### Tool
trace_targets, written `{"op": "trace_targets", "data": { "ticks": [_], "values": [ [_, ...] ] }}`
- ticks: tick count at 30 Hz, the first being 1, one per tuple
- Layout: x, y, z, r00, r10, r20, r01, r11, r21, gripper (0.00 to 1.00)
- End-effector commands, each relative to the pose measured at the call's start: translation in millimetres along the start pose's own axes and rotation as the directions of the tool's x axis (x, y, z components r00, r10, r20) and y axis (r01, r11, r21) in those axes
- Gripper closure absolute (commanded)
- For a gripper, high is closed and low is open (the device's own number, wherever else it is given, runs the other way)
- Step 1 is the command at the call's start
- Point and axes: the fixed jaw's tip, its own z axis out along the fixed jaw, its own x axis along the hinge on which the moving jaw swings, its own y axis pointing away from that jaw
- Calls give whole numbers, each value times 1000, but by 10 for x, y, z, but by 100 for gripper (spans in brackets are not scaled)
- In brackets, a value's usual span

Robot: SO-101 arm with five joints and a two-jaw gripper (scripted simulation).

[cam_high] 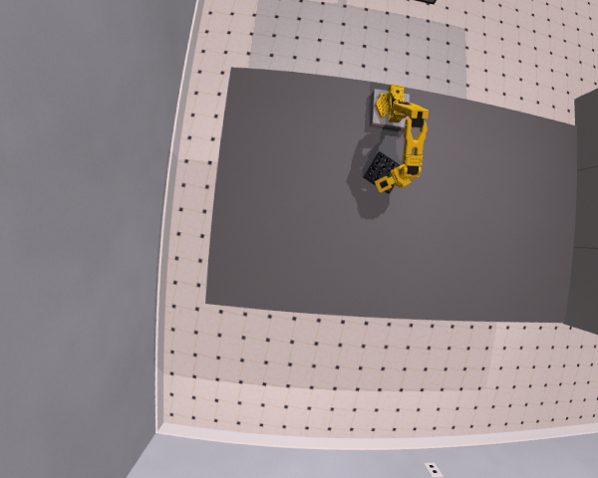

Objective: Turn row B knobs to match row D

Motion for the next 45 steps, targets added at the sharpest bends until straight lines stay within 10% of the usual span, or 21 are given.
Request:
{"op": "trace_targets", "data": {
  "ticks": [1, 45],
  "values": [
    [29, -20, 29, 1000, -5, -8, 5, 1000, 10, 99],
    [61, -30, 28, 826, -563, -13, 563, 826, 4, 99]
  ]
}}
